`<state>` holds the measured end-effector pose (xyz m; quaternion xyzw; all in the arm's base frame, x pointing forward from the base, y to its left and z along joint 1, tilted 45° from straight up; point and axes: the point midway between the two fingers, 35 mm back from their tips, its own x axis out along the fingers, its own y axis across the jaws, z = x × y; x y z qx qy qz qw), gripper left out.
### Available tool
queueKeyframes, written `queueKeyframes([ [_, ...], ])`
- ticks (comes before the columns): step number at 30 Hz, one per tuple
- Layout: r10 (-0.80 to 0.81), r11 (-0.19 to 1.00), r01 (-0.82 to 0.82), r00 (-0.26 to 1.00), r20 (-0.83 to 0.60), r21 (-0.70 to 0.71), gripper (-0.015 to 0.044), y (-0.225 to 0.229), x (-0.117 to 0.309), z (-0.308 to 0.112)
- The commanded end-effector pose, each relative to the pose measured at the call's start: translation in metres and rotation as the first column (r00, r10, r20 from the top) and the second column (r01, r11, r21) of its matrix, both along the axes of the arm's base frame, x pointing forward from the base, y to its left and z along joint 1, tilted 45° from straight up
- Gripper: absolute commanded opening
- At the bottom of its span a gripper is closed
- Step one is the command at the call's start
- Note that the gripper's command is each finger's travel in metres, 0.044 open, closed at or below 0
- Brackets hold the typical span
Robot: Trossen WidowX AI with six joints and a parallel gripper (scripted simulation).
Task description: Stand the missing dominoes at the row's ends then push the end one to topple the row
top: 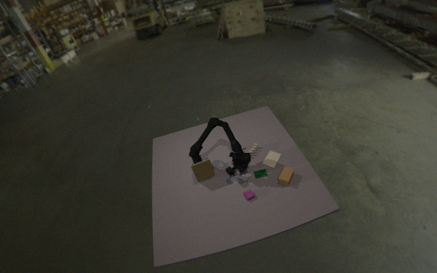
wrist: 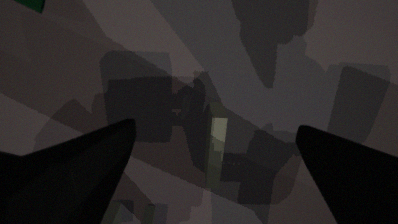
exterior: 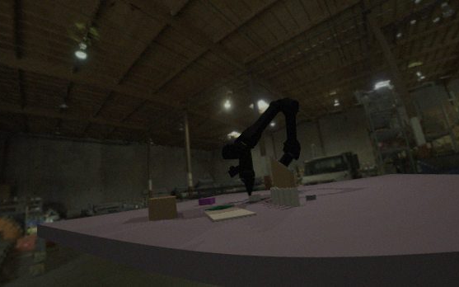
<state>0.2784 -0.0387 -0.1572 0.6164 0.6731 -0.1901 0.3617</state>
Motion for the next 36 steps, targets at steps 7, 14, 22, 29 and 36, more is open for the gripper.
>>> queueKeyframes([
  [7, -0.012, 1.000, 0.012, 1.000, -0.006, 0.007, 0.0440, 0.011, -0.002, -0.012],
  [14, -0.012, 1.000, 0.012, 1.000, -0.006, 0.008, 0.0440, 0.016, -0.002, -0.017],
  [22, -0.012, 1.000, 0.012, 1.000, -0.006, 0.008, 0.0335, 0.016, -0.002, -0.017],
  [29, -0.012, 1.000, 0.012, 1.000, -0.006, 0.008, 0.0151, 0.016, -0.002, -0.017],
  [36, -0.012, 1.000, 0.012, 1.000, -0.006, 0.008, 0.0022, 0.016, -0.002, -0.017],
])
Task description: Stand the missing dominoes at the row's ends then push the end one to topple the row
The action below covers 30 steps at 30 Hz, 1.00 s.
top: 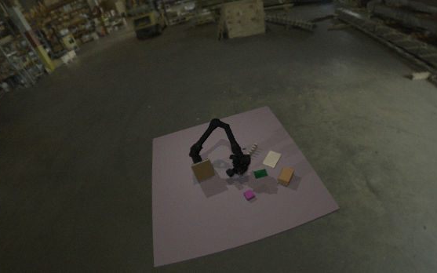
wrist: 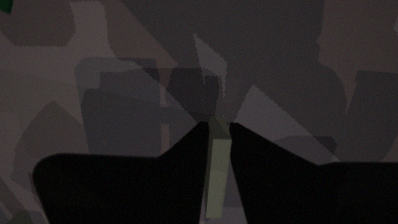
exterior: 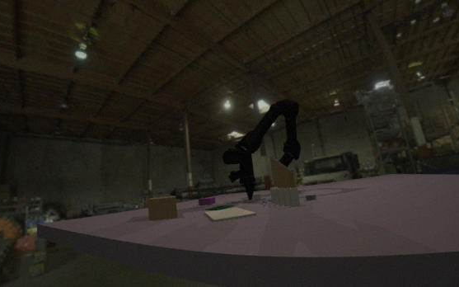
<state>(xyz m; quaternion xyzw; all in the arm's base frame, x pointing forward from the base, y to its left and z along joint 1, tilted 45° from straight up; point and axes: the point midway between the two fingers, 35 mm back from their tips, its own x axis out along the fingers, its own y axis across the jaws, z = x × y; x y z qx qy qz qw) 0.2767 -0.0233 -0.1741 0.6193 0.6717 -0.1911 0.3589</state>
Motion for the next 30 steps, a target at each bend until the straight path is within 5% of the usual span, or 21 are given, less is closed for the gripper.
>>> queueKeyframes([
  [1, -0.005, 1.000, 0.005, 1.000, -0.003, 0.004, 0.0022, 0.001, 0.000, 0.000],
  [7, -0.005, 1.000, 0.005, 1.000, -0.003, 0.004, 0.0022, -0.005, 0.000, 0.006],
  [18, -0.005, 1.000, 0.005, 1.000, -0.004, -0.004, 0.0022, -0.105, 0.005, 0.112],
  [25, -0.013, 1.000, 0.013, 1.000, -0.011, -0.008, 0.0022, -0.115, -0.001, 0.107],
  [30, -0.064, 0.998, 0.062, 0.996, -0.060, -0.021, 0.0022, -0.168, -0.057, 0.061],
])
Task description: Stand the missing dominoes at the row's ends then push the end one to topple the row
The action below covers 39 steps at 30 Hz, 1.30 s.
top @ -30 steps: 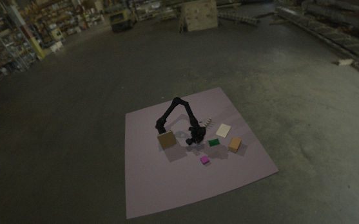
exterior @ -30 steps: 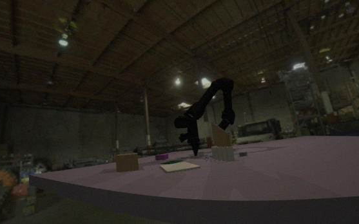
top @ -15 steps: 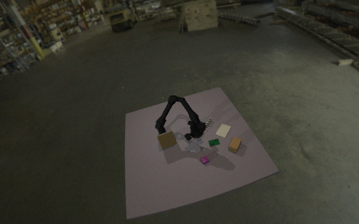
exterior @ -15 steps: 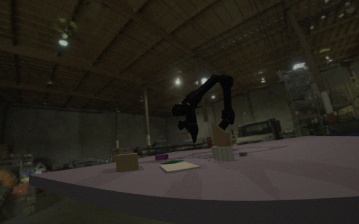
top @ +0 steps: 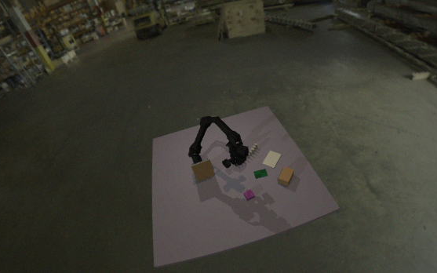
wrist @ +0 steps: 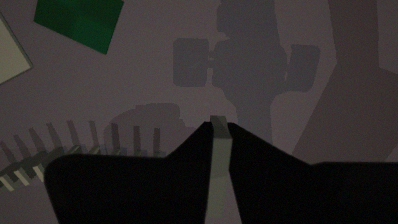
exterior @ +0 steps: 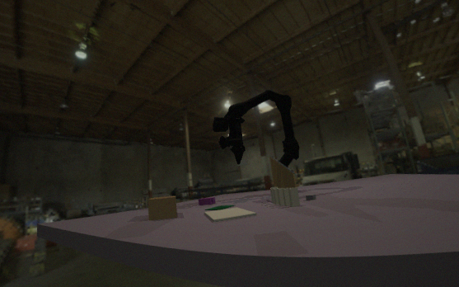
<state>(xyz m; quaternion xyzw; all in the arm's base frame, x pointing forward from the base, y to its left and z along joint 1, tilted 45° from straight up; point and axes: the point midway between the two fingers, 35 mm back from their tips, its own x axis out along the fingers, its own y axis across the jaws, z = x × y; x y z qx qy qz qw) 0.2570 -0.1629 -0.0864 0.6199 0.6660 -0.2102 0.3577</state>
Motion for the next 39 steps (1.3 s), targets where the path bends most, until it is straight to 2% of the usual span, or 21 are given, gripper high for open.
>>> queueKeyframes([
  [1, -0.049, 0.999, 0.050, 0.998, -0.048, 0.006, 0.0022, -0.036, -0.049, -0.035],
  [4, -0.065, 0.998, 0.066, 0.996, -0.064, 0.011, 0.0022, -0.048, -0.073, -0.051],
  [12, -0.060, 0.998, 0.060, 0.996, -0.070, 0.000, 0.0022, -0.048, -0.075, -0.055],
  [25, 0.011, 0.972, -0.045, 0.989, -0.148, -0.231, 0.0022, -0.032, -0.076, -0.093],
  [39, 0.023, 0.868, -0.116, 0.981, -0.195, -0.483, 0.0022, -0.021, -0.076, -0.120],
])
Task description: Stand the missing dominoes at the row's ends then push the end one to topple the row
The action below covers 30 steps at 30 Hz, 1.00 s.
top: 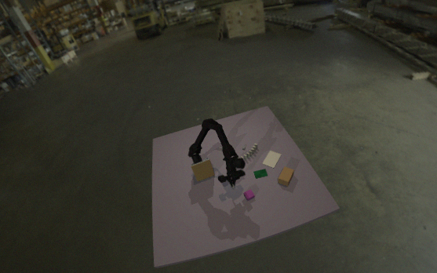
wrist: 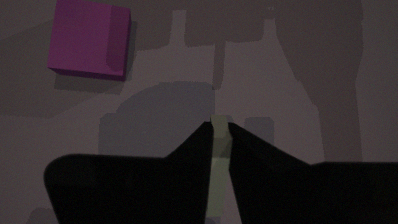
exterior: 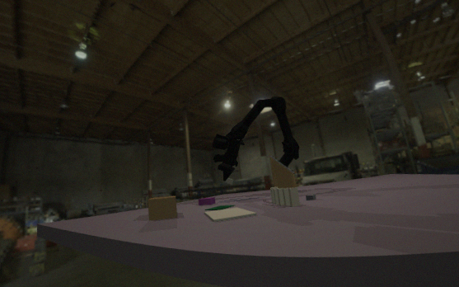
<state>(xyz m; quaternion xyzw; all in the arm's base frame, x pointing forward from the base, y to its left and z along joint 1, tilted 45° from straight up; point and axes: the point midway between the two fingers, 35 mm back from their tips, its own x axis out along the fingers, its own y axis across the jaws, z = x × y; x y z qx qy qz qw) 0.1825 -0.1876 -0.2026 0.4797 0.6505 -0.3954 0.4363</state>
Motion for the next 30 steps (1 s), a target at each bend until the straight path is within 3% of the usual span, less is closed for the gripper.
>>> queueKeyframes([
  [1, 0.009, 0.997, -0.010, 1.000, -0.012, -0.080, 0.0022, 0.004, -0.002, -0.005],
  [30, 0.022, 0.796, 0.043, 0.995, 0.099, -0.604, 0.0022, 0.018, 0.000, 0.006],
])
